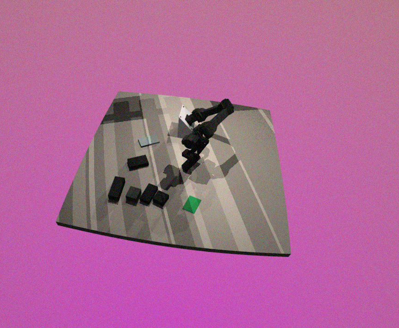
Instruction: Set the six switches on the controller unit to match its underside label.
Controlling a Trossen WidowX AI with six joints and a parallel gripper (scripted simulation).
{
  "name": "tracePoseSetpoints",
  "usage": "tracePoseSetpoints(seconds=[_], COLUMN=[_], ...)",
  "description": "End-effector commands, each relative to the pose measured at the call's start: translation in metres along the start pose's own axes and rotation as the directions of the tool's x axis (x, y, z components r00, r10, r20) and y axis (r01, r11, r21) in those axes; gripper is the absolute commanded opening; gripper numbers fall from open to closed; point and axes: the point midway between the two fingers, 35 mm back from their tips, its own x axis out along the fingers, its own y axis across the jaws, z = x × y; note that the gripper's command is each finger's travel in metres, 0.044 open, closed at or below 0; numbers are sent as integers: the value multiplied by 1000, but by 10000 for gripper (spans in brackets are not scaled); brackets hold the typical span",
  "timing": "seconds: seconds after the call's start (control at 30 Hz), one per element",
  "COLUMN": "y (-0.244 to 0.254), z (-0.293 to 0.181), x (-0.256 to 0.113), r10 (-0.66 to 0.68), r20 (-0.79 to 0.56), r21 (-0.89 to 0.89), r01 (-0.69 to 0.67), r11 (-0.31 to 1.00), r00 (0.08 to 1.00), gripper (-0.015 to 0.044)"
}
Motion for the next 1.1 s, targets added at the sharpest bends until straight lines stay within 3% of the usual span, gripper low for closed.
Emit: tracePoseSetpoints(seconds=[0.0, 1.07], y=[0, 0], z=[8, 40], x=[0, -4], r10=[-2, -2], r20=[14, 15], r21=[2, 2], r01=[2, 2], r11=[1000, 1000], r00=[1000, 1000], gripper=[336, 336])
